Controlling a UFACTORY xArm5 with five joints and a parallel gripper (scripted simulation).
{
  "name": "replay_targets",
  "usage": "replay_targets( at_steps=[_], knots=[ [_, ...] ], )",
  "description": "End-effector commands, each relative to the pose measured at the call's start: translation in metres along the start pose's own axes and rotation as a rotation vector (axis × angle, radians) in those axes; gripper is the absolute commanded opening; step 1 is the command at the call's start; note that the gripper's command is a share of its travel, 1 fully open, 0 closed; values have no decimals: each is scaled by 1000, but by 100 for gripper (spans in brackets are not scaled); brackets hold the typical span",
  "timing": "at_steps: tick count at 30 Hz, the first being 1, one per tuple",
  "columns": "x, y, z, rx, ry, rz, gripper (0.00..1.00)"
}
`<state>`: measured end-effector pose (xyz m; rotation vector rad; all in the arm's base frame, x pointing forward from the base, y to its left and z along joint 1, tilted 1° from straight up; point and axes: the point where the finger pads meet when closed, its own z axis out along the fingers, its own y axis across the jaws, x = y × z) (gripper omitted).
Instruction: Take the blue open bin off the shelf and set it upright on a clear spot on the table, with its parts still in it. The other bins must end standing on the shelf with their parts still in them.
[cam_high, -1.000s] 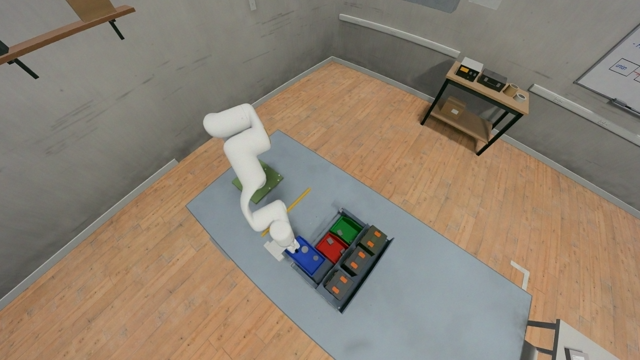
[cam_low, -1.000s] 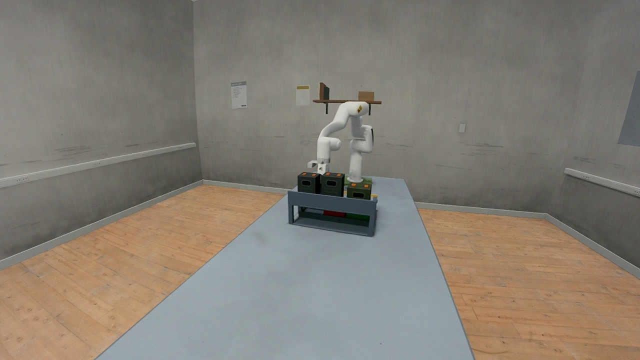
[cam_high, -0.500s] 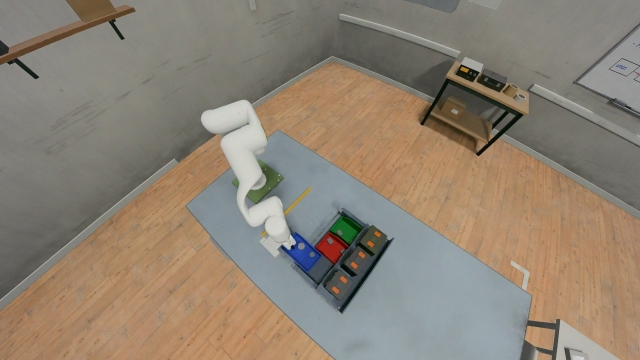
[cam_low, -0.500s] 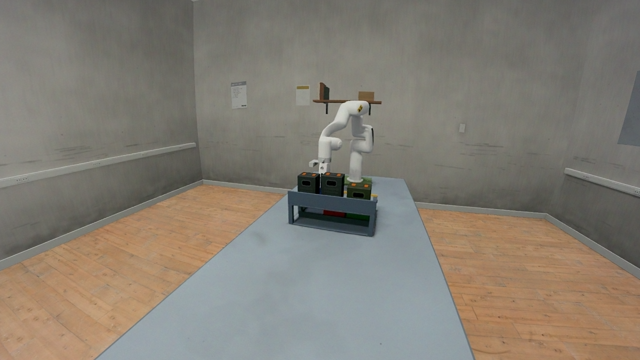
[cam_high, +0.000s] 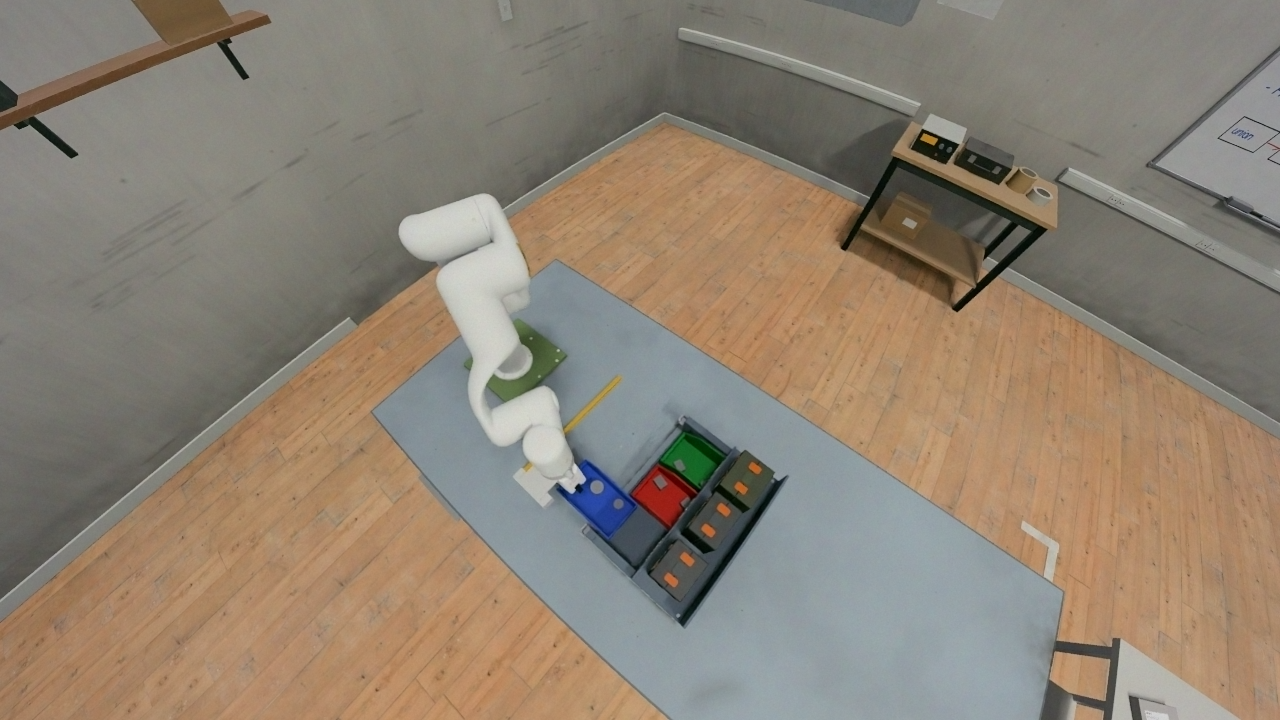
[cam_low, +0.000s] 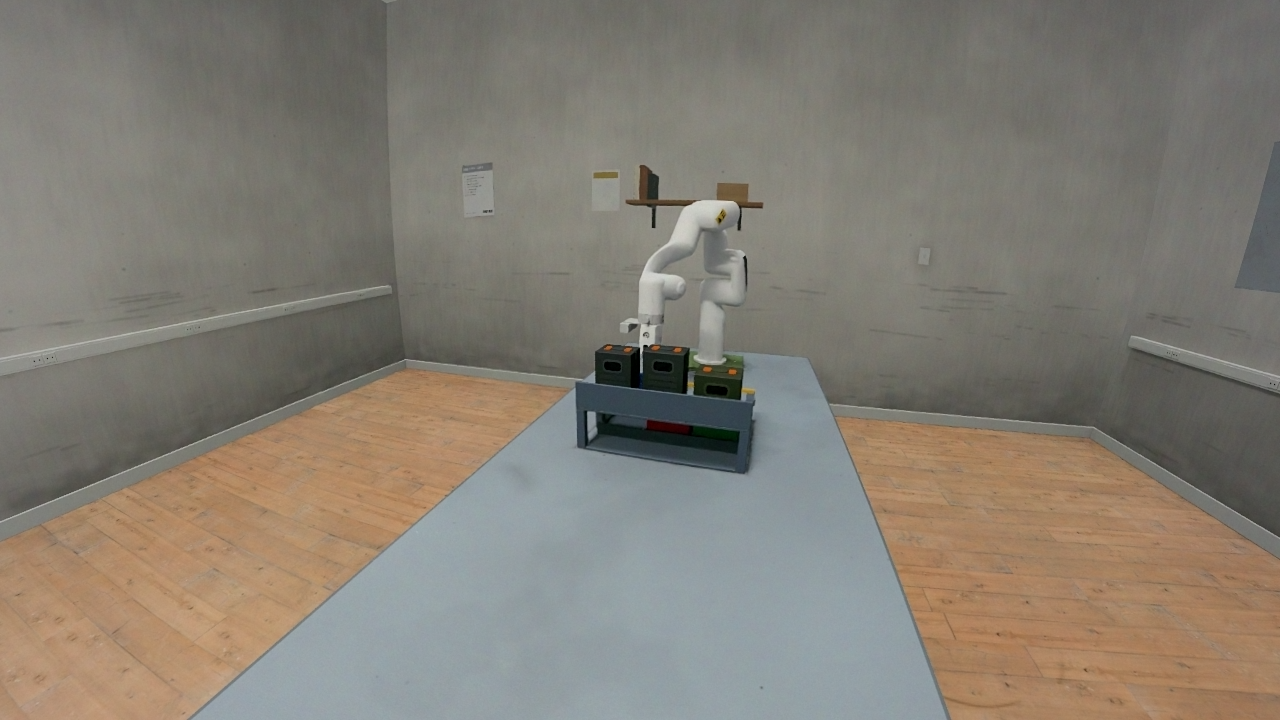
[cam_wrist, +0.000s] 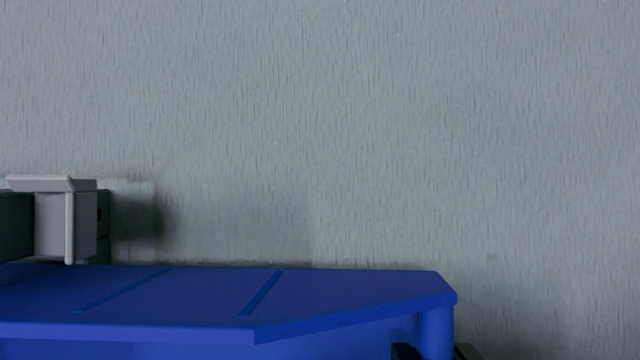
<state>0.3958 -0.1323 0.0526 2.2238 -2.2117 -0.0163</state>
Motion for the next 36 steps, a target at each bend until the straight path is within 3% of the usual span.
replay_targets(
  at_steps=[1,36],
  knots=[
    [0,1,-1,6,-7,0,0],
    [0,18,-1,6,-7,0,0]
  ],
)
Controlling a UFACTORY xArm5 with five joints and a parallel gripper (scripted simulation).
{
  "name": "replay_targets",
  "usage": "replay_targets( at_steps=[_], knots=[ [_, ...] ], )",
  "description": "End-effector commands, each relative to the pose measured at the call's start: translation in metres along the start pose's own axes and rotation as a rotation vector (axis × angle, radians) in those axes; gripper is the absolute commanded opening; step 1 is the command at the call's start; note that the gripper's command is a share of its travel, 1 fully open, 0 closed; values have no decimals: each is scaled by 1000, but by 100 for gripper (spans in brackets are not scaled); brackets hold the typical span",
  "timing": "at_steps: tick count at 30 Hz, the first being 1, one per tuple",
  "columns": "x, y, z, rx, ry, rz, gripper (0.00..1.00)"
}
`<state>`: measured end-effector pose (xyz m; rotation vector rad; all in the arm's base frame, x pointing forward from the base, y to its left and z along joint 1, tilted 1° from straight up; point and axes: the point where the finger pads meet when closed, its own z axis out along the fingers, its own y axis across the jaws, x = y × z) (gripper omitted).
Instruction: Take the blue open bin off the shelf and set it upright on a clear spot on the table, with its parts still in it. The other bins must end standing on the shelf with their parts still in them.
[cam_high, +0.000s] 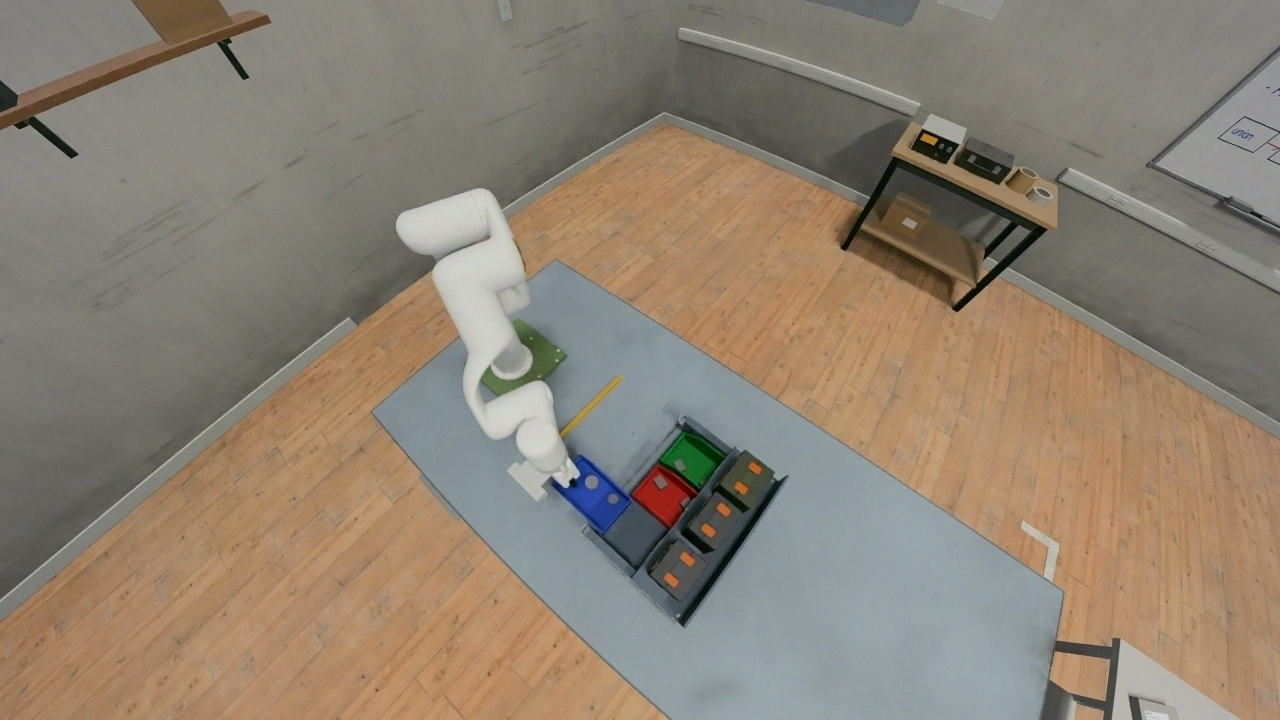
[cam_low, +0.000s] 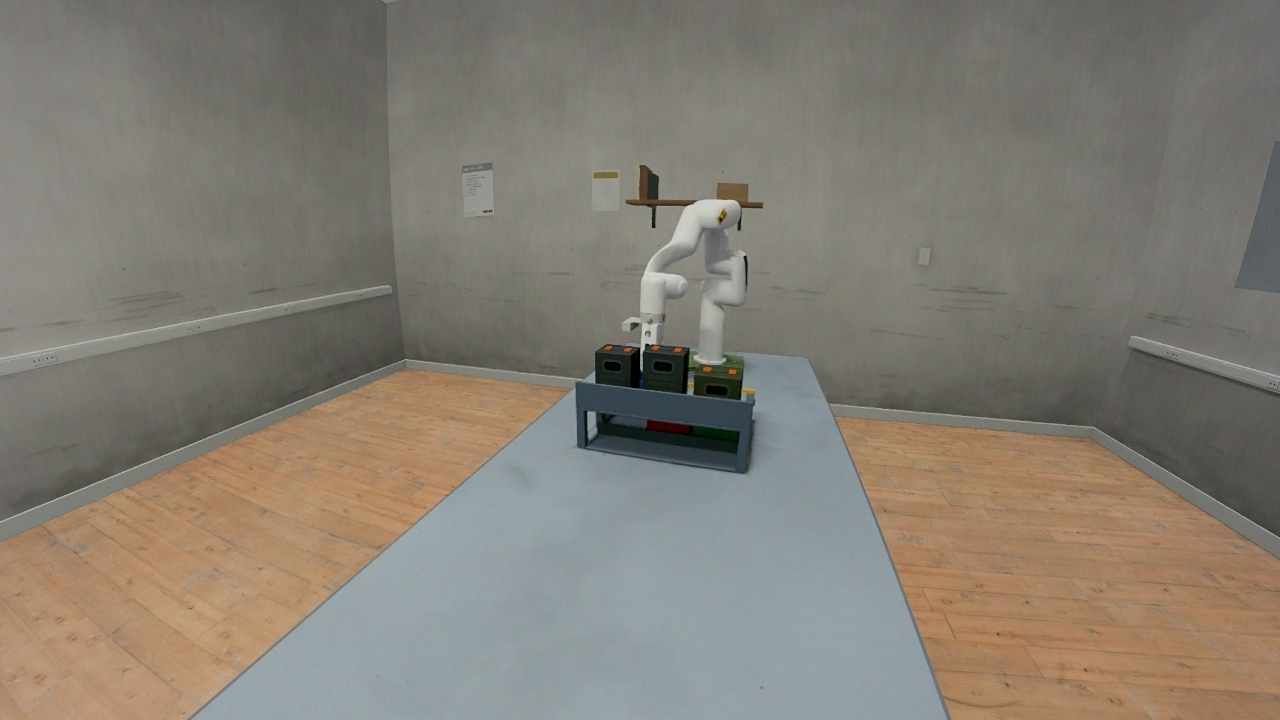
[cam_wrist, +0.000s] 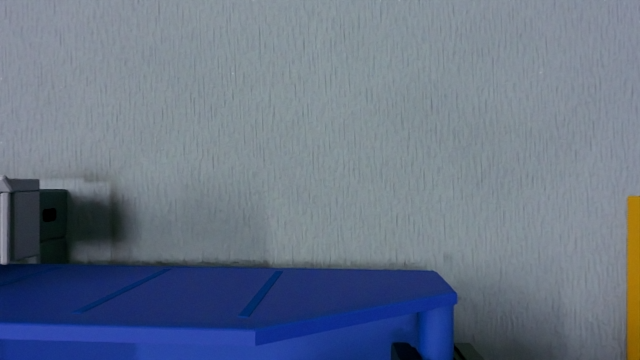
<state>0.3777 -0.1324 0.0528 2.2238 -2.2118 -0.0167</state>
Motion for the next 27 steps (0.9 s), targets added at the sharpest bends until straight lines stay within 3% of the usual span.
replay_targets(
  at_steps=[1,27],
  knots=[
    [0,1,-1,6,-7,0,0],
    [0,3,8,7,-7,0,0]
  ],
)
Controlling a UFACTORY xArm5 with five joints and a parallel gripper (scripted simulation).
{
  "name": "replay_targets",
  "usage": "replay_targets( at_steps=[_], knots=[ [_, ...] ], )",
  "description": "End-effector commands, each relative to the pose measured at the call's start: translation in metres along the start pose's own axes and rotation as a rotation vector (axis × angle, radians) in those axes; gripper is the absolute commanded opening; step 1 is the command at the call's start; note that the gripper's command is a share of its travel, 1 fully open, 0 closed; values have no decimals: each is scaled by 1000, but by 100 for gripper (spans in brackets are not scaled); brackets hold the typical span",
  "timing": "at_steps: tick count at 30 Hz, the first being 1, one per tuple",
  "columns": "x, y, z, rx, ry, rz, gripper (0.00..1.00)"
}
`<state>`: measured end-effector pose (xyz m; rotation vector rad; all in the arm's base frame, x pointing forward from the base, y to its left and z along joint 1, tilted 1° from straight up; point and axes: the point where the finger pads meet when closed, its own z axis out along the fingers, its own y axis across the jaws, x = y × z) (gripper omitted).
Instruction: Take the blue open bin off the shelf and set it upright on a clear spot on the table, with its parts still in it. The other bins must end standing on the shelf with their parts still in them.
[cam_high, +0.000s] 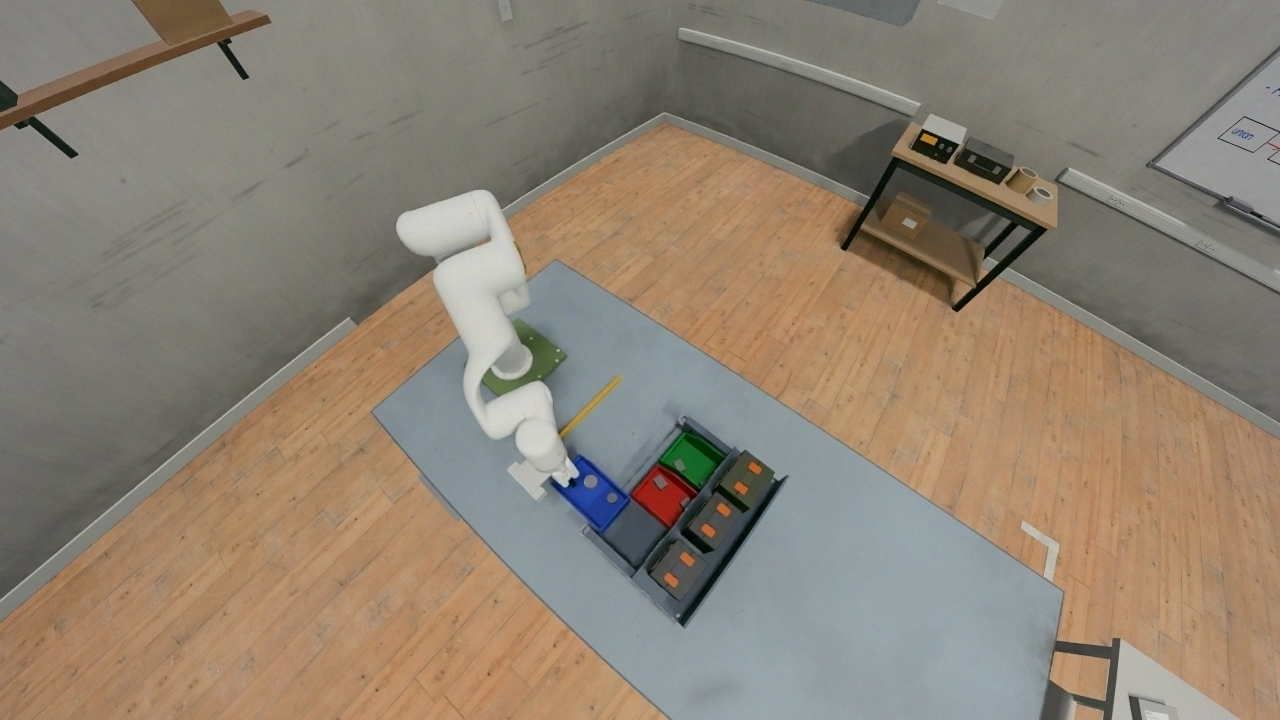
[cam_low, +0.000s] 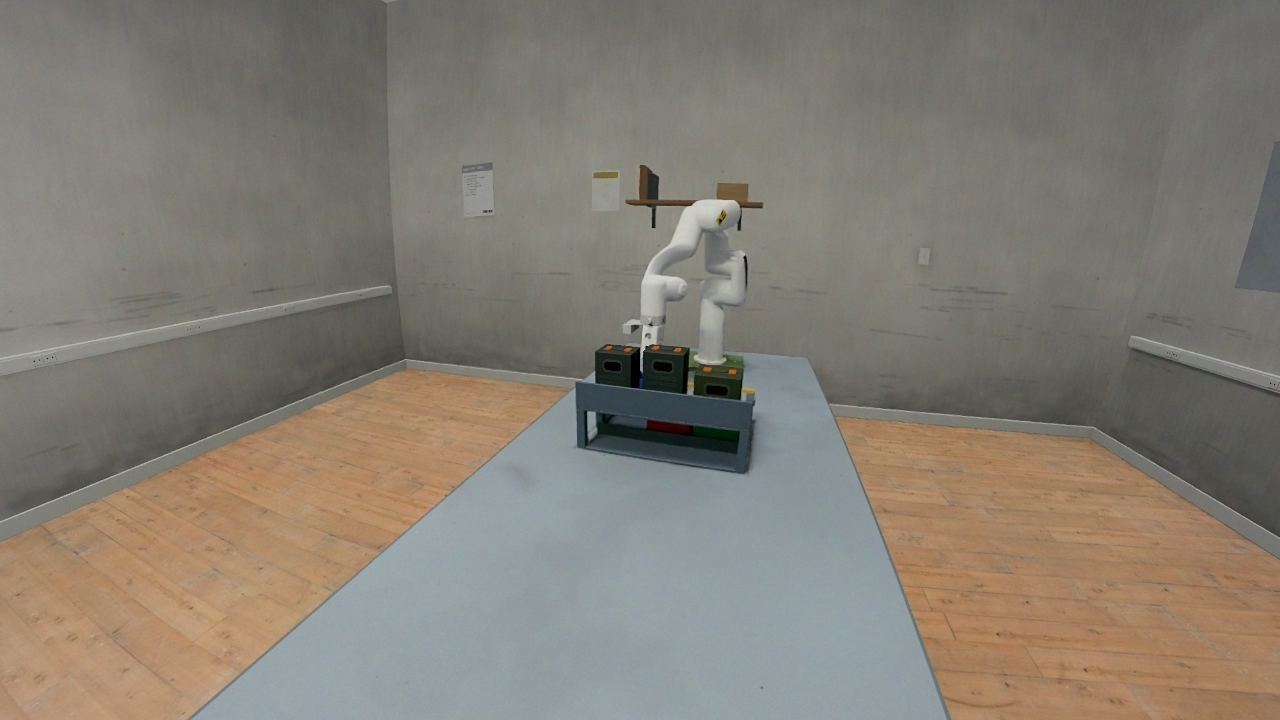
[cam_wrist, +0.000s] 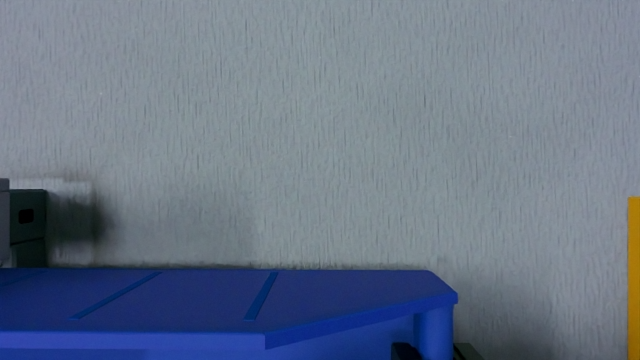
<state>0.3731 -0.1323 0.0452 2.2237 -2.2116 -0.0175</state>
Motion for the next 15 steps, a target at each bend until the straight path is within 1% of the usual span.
replay_targets(
  at_steps=[1,15],
  knots=[
    [1,-1,0,7,-7,0,0],
    [0,-2,6,7,-7,0,0]
  ],
)
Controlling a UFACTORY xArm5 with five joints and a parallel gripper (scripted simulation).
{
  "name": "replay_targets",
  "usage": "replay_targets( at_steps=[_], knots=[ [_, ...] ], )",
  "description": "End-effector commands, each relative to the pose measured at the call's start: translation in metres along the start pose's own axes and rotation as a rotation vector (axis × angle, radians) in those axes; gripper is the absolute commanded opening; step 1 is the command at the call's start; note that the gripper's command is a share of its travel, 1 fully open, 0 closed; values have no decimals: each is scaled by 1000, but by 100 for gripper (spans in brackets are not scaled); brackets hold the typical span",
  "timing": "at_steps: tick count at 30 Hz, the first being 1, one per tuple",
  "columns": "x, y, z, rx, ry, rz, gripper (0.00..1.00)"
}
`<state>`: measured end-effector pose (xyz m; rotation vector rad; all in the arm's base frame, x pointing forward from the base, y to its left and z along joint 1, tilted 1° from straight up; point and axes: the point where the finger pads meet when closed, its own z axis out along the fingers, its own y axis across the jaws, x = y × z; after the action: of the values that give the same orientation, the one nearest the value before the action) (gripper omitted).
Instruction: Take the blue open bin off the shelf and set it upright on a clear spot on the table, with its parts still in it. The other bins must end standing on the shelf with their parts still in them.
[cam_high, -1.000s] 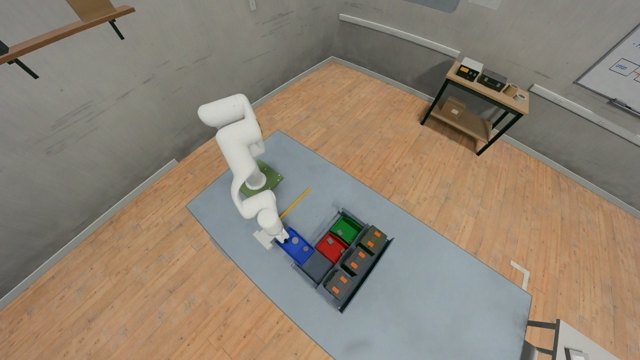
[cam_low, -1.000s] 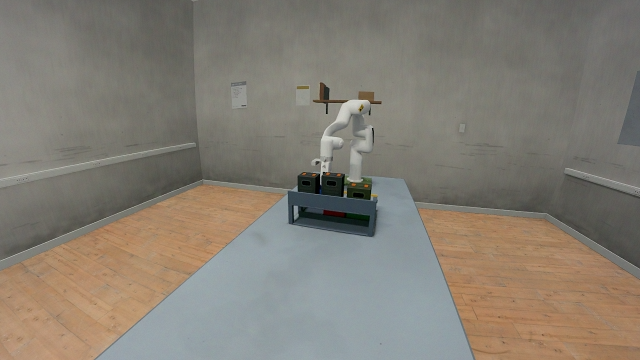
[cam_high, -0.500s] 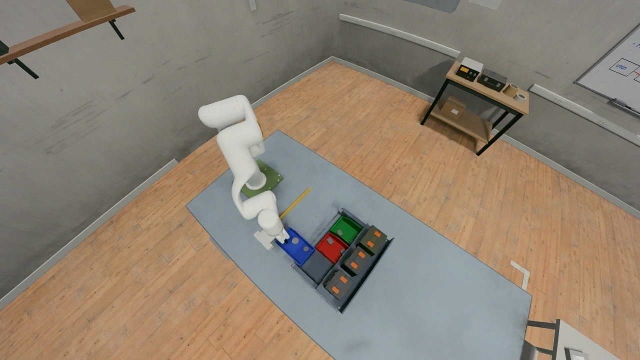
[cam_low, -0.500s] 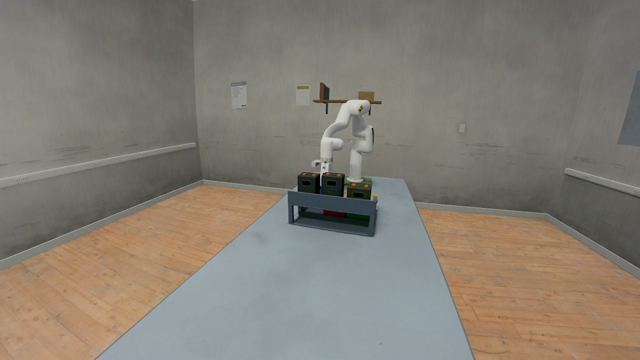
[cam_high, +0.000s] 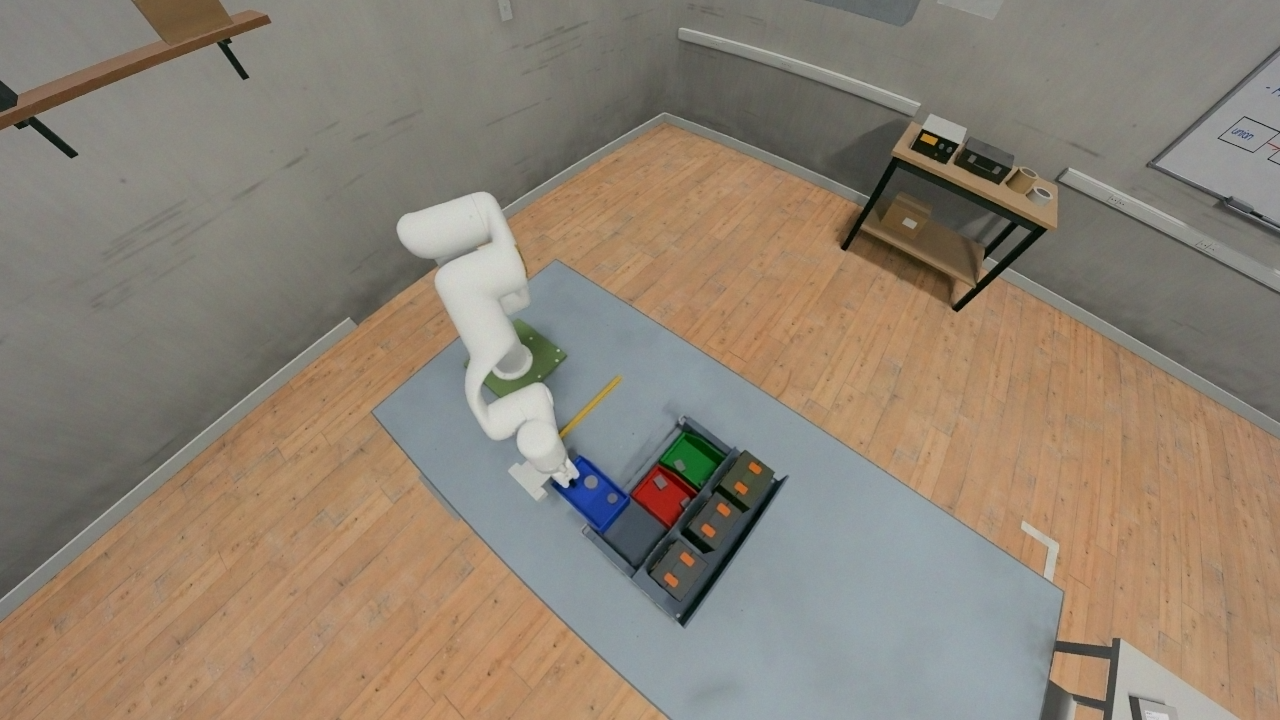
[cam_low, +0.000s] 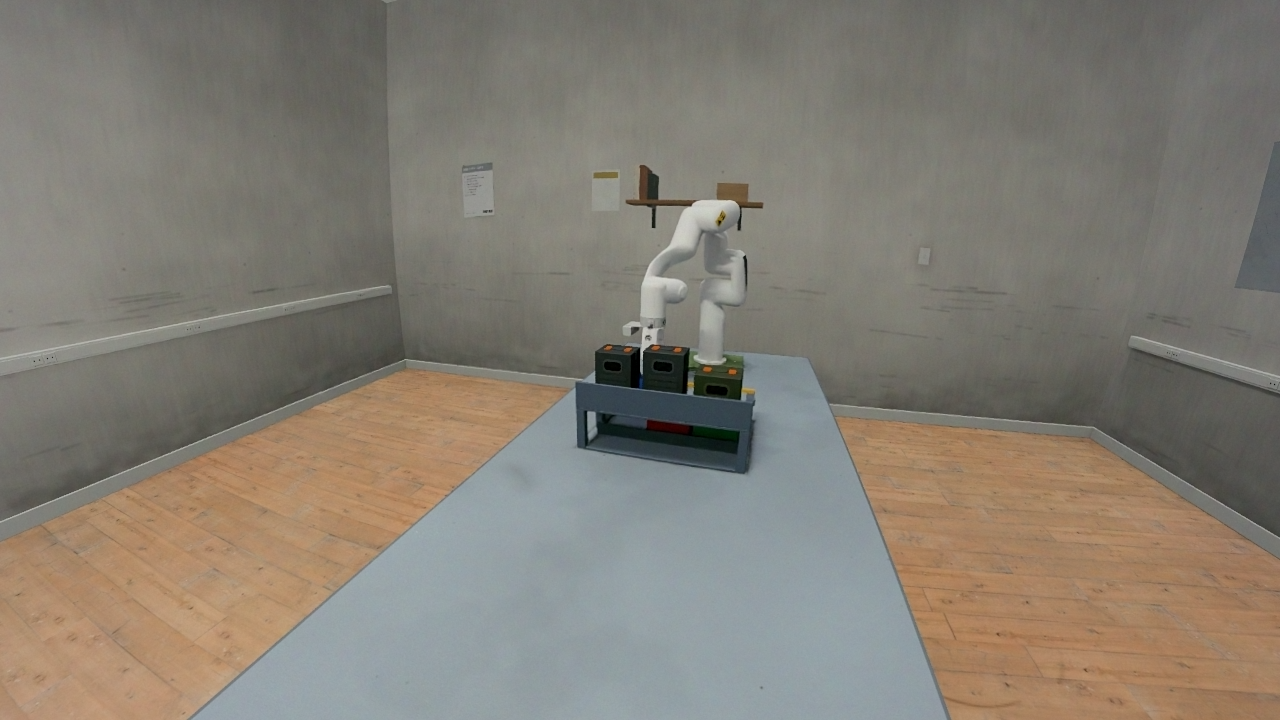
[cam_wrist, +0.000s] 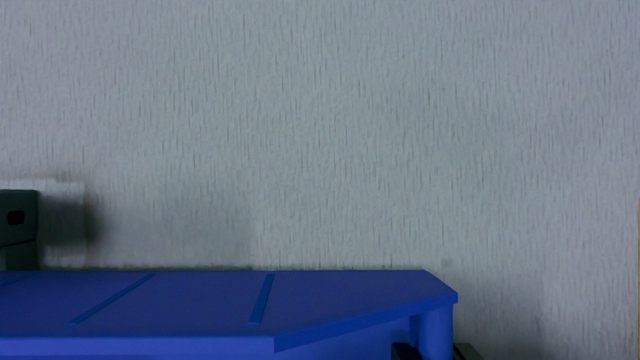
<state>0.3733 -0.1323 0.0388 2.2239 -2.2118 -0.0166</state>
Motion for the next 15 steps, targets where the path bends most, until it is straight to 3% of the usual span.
replay_targets(
  at_steps=[1,15],
  knots=[
    [0,-1,0,6,-7,0,0],
    [0,-1,6,6,-7,0,0]
  ],
)
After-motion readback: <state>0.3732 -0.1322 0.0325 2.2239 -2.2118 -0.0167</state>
